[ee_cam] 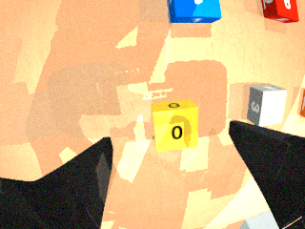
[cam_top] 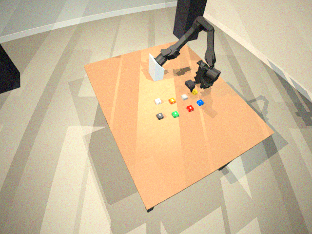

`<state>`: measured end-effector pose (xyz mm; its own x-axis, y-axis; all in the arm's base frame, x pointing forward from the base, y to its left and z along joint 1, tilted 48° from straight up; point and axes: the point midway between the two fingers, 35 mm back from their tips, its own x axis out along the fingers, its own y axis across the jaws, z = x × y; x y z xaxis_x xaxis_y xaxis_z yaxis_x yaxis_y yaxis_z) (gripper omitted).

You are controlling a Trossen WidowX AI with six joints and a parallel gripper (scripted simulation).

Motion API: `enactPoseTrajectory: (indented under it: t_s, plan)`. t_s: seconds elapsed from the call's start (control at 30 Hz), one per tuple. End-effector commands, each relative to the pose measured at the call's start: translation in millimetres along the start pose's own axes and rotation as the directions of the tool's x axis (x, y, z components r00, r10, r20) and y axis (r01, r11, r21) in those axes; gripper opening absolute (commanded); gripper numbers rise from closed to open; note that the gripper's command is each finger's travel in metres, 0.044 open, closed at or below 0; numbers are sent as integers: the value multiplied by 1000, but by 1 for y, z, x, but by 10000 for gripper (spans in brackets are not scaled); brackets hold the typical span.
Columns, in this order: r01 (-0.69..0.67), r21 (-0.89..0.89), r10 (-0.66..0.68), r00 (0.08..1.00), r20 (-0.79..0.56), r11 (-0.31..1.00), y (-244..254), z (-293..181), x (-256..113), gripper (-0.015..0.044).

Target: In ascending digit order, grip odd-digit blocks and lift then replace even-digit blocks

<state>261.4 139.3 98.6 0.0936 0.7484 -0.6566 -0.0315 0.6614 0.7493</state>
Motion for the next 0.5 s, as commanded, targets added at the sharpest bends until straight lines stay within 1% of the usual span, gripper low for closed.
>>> enactPoseTrajectory:
  t_s: [0.0, 0.33, 0.47]
  plan:
    - [6, 13, -6, 1000, -10, 1000, -3, -3, 8, 400]
    - [4, 13, -4, 1000, -9, 1000, -3, -3, 21, 400]
    - [4, 13, -4, 1000, -9, 1000, -3, -3, 21, 295]
